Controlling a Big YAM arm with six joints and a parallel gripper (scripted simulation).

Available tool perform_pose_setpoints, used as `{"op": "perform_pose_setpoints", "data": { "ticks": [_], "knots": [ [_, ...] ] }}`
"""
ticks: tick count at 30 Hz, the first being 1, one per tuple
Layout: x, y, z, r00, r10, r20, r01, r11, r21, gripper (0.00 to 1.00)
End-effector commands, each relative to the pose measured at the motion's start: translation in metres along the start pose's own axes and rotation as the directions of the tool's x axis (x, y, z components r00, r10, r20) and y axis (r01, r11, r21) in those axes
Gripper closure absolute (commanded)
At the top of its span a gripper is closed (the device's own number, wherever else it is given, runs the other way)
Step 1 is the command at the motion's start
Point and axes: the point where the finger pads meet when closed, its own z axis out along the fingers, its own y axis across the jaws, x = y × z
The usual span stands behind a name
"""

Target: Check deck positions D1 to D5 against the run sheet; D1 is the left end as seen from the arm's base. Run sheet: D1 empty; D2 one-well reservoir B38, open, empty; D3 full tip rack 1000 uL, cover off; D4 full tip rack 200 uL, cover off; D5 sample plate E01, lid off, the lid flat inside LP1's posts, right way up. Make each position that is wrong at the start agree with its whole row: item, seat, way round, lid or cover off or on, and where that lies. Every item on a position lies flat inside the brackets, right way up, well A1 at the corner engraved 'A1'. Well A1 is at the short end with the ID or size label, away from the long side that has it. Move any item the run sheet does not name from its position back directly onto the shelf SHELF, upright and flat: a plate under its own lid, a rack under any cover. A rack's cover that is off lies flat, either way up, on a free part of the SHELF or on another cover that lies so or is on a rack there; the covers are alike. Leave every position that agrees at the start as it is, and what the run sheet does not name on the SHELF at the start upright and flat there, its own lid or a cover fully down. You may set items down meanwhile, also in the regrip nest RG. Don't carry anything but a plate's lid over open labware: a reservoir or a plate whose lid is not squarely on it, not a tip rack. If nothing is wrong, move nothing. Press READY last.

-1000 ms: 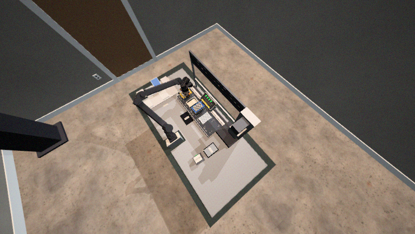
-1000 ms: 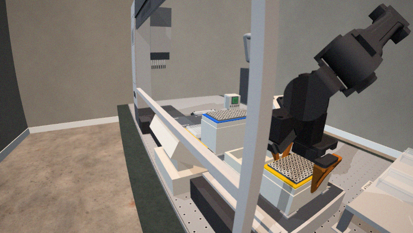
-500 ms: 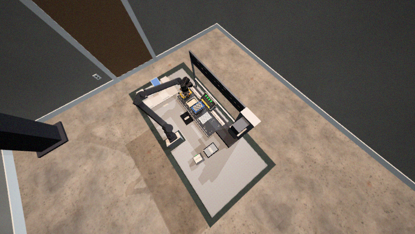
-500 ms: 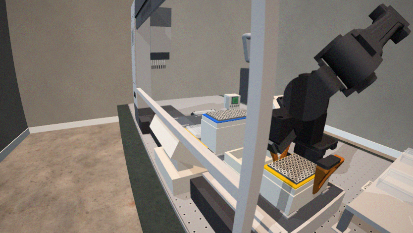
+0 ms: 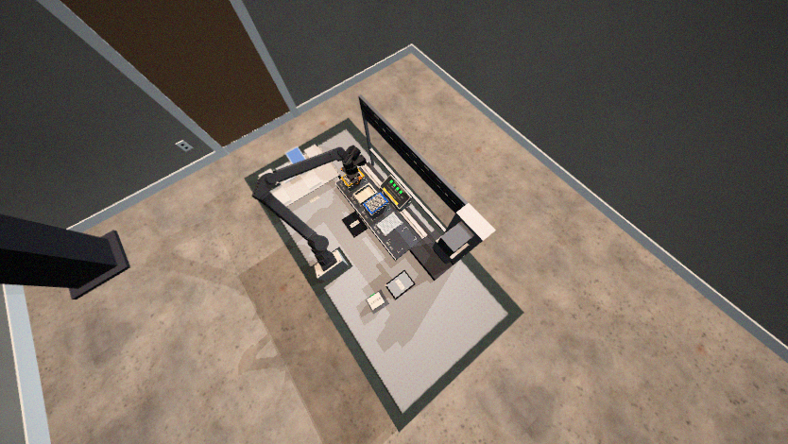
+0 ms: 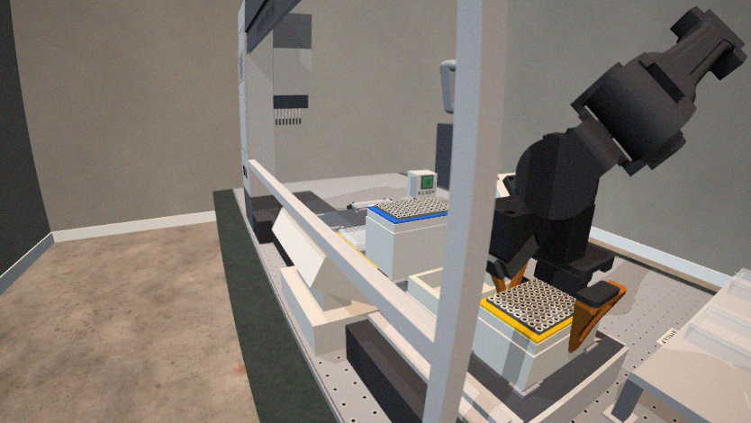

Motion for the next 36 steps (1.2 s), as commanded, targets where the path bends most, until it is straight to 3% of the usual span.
{"op": "perform_pose_setpoints", "data": {
  "ticks": [1,13,16,20,36],
  "knots": [
    [-0.009,0.009,-0.011,0.999,-0.019,0.034,0.02,1.0,-0.012,0.0],
    [-0.009,0.009,-0.011,0.999,-0.019,0.034,0.02,1.0,-0.012,0.0],
    [-0.016,0.006,-0.016,0.999,-0.021,0.05,0.022,1.0,-0.015,0.0],
    [-0.013,0.016,-0.036,0.997,-0.037,0.064,0.038,0.999,-0.02,0.0],
    [-0.011,0.016,-0.059,0.997,-0.038,0.065,0.039,0.999,-0.018,0.0]
  ]
}}
